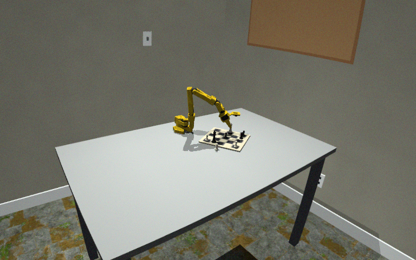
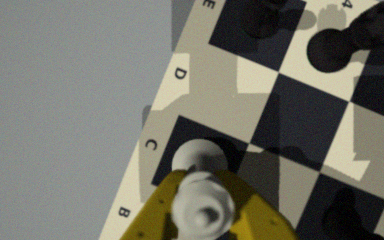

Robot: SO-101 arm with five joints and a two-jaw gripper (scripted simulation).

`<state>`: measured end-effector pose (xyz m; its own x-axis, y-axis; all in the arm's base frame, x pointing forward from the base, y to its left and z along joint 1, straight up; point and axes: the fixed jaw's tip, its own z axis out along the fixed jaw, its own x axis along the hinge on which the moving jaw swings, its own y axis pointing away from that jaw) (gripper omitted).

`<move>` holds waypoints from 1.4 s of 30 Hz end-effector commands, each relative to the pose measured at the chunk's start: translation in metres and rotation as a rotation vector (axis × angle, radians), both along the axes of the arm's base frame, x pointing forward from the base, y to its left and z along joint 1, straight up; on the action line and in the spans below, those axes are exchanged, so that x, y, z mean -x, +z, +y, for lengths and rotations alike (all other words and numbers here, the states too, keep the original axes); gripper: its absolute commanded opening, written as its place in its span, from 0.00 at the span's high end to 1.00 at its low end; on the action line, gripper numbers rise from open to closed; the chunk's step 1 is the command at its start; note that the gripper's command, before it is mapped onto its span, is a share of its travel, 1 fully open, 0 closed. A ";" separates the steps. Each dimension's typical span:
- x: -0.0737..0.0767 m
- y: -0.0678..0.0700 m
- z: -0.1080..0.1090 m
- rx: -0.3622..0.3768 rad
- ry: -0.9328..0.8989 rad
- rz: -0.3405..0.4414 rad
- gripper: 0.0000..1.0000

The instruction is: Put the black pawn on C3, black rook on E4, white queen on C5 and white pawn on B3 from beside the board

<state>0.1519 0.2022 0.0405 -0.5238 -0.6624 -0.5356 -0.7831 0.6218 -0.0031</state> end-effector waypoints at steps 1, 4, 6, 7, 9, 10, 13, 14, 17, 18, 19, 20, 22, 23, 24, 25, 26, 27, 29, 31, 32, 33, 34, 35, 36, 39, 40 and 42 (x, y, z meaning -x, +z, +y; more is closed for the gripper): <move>0.003 -0.006 -0.001 0.014 0.013 0.007 1.00; 0.003 -0.007 -0.001 0.014 0.013 0.007 1.00; 0.003 -0.007 -0.001 0.014 0.013 0.007 1.00; 0.003 -0.007 -0.001 0.014 0.013 0.007 1.00; 0.003 -0.007 -0.001 0.014 0.013 0.007 1.00; 0.003 -0.008 -0.001 0.014 0.013 0.007 1.00; 0.003 -0.010 -0.001 0.014 0.013 0.007 1.00; 0.004 -0.011 -0.002 0.014 0.013 0.007 1.00; 0.004 -0.012 -0.002 0.014 0.013 0.007 1.00; 0.004 -0.012 -0.002 0.014 0.013 0.007 1.00; 0.004 -0.012 -0.002 0.014 0.013 0.007 1.00; 0.004 -0.012 -0.002 0.014 0.013 0.007 1.00; 0.004 -0.012 -0.002 0.014 0.013 0.007 1.00; 0.004 -0.012 -0.002 0.014 0.013 0.007 1.00; 0.004 -0.012 -0.002 0.014 0.013 0.007 1.00; 0.004 -0.012 -0.002 0.014 0.013 0.007 1.00; 0.004 -0.012 -0.002 0.014 0.013 0.007 1.00; 0.004 -0.012 -0.002 0.014 0.013 0.007 0.99; 0.004 -0.012 -0.002 0.014 0.013 0.007 0.98; 0.004 -0.012 -0.002 0.014 0.013 0.007 0.97; 0.004 -0.012 -0.002 0.014 0.013 0.007 0.96; 0.004 -0.012 -0.002 0.014 0.013 0.007 0.95; 0.004 -0.012 -0.002 0.014 0.013 0.007 0.94; 0.004 -0.012 -0.002 0.014 0.013 0.007 0.93; 0.004 -0.012 -0.002 0.014 0.013 0.007 0.92; 0.004 -0.012 -0.002 0.014 0.013 0.007 0.90; 0.004 -0.012 -0.002 0.014 0.013 0.007 0.89; 0.004 -0.012 -0.002 0.014 0.013 0.007 0.89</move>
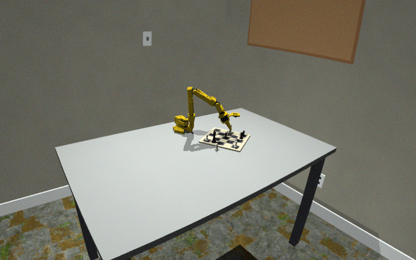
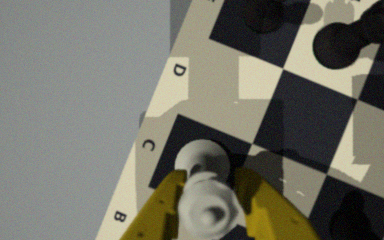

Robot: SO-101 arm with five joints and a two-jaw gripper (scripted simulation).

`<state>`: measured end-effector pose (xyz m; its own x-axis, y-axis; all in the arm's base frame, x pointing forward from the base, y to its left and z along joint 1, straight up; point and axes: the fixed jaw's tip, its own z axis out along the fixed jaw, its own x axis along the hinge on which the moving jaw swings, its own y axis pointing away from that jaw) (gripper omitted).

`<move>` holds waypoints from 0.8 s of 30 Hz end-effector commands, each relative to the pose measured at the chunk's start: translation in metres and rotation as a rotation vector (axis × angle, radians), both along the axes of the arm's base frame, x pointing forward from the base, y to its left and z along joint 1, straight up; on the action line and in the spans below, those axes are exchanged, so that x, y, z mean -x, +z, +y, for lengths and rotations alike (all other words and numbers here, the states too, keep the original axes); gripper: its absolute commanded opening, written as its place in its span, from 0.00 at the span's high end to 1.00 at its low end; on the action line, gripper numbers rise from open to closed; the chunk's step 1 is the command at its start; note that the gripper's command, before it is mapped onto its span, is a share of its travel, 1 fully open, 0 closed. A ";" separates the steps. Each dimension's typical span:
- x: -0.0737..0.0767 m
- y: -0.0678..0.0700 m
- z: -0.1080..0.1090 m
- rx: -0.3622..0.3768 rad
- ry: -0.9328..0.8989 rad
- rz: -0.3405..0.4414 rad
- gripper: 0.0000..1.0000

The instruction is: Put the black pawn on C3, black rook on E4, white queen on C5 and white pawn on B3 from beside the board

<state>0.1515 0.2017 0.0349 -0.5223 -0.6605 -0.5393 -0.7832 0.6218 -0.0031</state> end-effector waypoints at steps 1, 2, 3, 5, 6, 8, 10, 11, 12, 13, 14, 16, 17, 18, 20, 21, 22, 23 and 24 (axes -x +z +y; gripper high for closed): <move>0.003 -0.006 -0.001 0.018 0.013 0.010 0.89; 0.003 -0.006 -0.001 0.018 0.013 0.010 0.89; 0.003 -0.006 -0.001 0.018 0.013 0.010 0.88; 0.003 -0.006 -0.001 0.018 0.013 0.010 0.88; 0.003 -0.006 -0.001 0.018 0.013 0.010 0.88; 0.003 -0.006 -0.001 0.018 0.013 0.010 0.88; 0.004 -0.006 -0.001 0.017 0.014 0.011 0.88; 0.004 -0.006 -0.001 0.017 0.014 0.012 0.88; 0.005 -0.006 0.000 0.016 0.015 0.012 0.88; 0.005 -0.006 0.000 0.015 0.015 0.013 0.88; 0.006 -0.006 0.000 0.015 0.016 0.014 0.88; 0.006 -0.006 0.001 0.014 0.017 0.015 0.88; 0.006 -0.006 0.001 0.014 0.017 0.015 0.88; 0.007 -0.006 0.001 0.013 0.017 0.016 0.88; 0.007 -0.006 0.001 0.012 0.018 0.017 0.88; 0.007 -0.006 0.002 0.012 0.018 0.017 0.88; 0.007 -0.006 0.002 0.012 0.018 0.017 0.88; 0.007 -0.006 0.002 0.012 0.018 0.017 0.88; 0.007 -0.006 0.002 0.012 0.018 0.017 0.88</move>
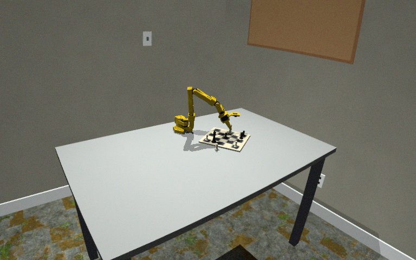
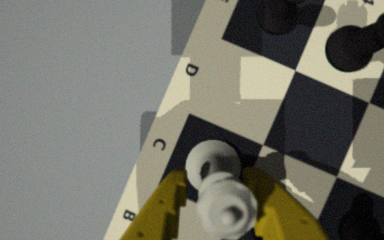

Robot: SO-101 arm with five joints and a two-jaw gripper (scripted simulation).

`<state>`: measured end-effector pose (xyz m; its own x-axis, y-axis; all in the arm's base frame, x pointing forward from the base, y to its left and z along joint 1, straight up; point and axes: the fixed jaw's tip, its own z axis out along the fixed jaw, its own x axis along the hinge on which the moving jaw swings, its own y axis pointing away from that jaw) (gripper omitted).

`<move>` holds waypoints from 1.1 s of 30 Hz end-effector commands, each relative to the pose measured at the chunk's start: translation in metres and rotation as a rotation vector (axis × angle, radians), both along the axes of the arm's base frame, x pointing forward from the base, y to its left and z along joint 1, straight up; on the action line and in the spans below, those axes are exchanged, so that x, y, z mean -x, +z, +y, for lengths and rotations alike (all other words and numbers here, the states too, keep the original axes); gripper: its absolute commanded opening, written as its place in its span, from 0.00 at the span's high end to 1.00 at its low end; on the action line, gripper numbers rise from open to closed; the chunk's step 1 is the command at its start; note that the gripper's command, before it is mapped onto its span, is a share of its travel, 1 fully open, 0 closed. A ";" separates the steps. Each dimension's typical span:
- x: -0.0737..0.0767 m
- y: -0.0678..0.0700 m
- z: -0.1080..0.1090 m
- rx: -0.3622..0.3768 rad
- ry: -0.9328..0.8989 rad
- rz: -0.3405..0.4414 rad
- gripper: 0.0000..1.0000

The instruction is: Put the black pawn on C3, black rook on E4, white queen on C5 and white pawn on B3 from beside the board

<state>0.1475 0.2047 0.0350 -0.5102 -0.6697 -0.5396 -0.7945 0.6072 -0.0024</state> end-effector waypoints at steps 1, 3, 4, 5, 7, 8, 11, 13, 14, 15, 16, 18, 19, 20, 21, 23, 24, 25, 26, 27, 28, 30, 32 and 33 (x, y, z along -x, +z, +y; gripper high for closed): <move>0.003 -0.006 -0.001 0.013 0.000 0.017 0.88; 0.003 -0.006 -0.002 0.013 -0.002 0.017 0.88; 0.003 -0.006 -0.002 0.013 -0.002 0.017 0.88; 0.003 -0.005 -0.002 0.013 -0.003 0.017 0.88; 0.003 -0.005 -0.003 0.013 -0.005 0.017 0.88; 0.003 -0.005 -0.003 0.013 -0.005 0.017 0.88; 0.003 -0.005 -0.003 0.013 -0.005 0.017 0.88; 0.003 -0.005 -0.003 0.013 -0.005 0.017 0.88; 0.003 -0.005 -0.003 0.013 -0.005 0.017 0.88; 0.003 -0.005 -0.003 0.013 -0.005 0.017 0.88; 0.003 -0.005 -0.003 0.013 -0.005 0.017 0.88; 0.003 -0.005 -0.003 0.013 -0.007 0.017 0.88; 0.003 -0.004 -0.003 0.013 -0.008 0.017 0.88; 0.002 -0.004 -0.003 0.013 -0.009 0.017 0.88; 0.002 -0.004 -0.004 0.013 -0.010 0.017 0.88; 0.002 -0.004 -0.004 0.013 -0.011 0.017 0.88; 0.002 -0.004 -0.004 0.013 -0.011 0.017 0.88; 0.002 -0.004 -0.004 0.013 -0.011 0.017 0.88; 0.002 -0.004 -0.004 0.013 -0.011 0.017 0.88; 0.002 -0.004 -0.004 0.013 -0.011 0.017 0.88; 0.002 -0.004 -0.004 0.013 -0.011 0.017 0.88; 0.002 -0.004 -0.004 0.013 -0.011 0.017 0.88; 0.002 -0.003 -0.004 0.013 -0.011 0.017 0.88; 0.002 -0.003 -0.004 0.013 -0.011 0.017 0.88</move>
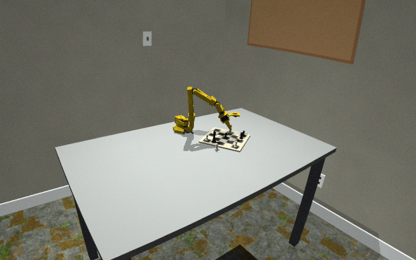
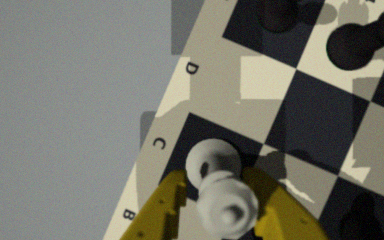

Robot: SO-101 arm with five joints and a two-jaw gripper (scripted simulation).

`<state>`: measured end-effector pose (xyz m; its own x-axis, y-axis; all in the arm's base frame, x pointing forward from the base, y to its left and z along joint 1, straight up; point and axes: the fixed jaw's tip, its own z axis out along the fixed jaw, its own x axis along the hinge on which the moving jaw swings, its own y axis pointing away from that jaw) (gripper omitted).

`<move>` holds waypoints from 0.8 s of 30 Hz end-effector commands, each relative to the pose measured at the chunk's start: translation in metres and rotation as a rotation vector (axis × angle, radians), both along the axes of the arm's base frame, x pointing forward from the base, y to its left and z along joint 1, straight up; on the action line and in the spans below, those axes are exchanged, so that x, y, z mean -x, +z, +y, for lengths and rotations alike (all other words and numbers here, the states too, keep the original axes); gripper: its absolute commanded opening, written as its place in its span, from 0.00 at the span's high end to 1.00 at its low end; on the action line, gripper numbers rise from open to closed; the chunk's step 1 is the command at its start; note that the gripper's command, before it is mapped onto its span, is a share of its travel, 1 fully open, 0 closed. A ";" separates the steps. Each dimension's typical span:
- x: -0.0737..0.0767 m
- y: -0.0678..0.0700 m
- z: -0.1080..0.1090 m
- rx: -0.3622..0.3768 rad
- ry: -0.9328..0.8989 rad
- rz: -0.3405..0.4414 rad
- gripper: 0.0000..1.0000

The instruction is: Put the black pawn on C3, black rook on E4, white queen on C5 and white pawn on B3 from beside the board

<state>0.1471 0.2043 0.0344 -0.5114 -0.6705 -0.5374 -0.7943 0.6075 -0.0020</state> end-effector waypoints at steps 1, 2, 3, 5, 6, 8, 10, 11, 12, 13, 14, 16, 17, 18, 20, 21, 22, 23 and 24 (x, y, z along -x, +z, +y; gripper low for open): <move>0.002 -0.002 -0.003 0.011 -0.010 0.015 0.88; 0.002 -0.002 -0.003 0.011 -0.010 0.015 0.88; 0.002 -0.001 -0.003 0.011 -0.010 0.015 0.88; 0.002 0.000 -0.003 0.011 -0.010 0.015 0.88; 0.002 0.001 -0.003 0.011 -0.010 0.015 0.88; 0.002 0.004 -0.003 0.011 -0.010 0.015 0.88; 0.002 0.006 -0.003 0.011 -0.010 0.015 0.88; 0.002 0.006 -0.003 0.011 -0.010 0.015 0.88; 0.002 0.008 -0.003 0.011 -0.010 0.015 0.88; 0.002 0.010 -0.003 0.011 -0.010 0.015 0.88; 0.002 0.012 -0.003 0.011 -0.010 0.015 0.88; 0.002 0.016 -0.003 0.011 -0.010 0.015 0.88; 0.002 0.019 -0.004 0.011 -0.010 0.015 0.88; 0.002 0.021 -0.004 0.011 -0.010 0.015 0.88; 0.002 0.027 -0.004 0.011 -0.010 0.015 0.88; 0.002 0.029 -0.004 0.010 -0.010 0.015 0.88; 0.002 0.032 -0.004 0.010 -0.010 0.015 0.88; 0.002 0.035 -0.004 0.010 -0.010 0.015 0.88; 0.002 0.038 -0.004 0.010 -0.010 0.015 0.88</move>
